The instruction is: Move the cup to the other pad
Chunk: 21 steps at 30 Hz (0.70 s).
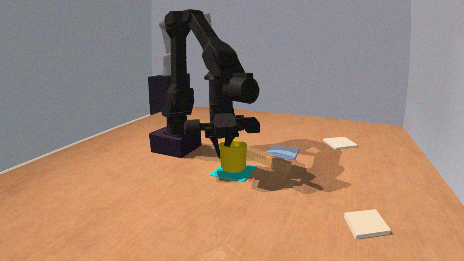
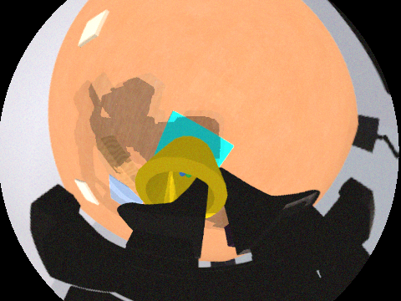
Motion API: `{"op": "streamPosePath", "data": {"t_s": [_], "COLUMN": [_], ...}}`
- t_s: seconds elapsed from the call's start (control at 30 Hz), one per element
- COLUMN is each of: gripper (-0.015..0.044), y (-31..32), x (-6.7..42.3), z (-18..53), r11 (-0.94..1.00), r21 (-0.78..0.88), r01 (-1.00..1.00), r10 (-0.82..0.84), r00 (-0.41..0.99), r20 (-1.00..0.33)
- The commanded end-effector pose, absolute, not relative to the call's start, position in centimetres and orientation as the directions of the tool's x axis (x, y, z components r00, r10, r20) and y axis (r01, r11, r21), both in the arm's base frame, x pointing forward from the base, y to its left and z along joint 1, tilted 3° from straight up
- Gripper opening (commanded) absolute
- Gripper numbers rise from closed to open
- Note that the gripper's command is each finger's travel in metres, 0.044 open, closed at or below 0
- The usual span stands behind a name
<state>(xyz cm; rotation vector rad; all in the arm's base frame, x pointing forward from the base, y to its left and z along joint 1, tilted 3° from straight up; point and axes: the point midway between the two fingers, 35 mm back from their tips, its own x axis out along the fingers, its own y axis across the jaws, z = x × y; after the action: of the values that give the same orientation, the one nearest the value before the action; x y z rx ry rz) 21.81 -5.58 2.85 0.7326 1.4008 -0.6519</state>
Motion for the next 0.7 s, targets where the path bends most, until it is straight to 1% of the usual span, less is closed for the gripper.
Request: {"op": "streamPosePath", "data": {"t_s": [0.0,0.1,0.13,0.67], "gripper": [0.0053,0.0131,0.0147,0.0147], "y": [-5.6,-5.6,-5.6,-5.7], "x": [21.8,21.8,21.8,21.8], "z": [2.9,2.9,2.9,4.2], "r11": [0.625,0.625,0.625,0.626], "r21": [0.068,0.068,0.068,0.069], "r01": [0.777,0.777,0.777,0.777], "r10": [0.022,0.022,0.022,0.023], "r00": [0.07,0.07,0.07,0.07], "r20": [-0.997,-0.997,-0.997,-0.997]}}
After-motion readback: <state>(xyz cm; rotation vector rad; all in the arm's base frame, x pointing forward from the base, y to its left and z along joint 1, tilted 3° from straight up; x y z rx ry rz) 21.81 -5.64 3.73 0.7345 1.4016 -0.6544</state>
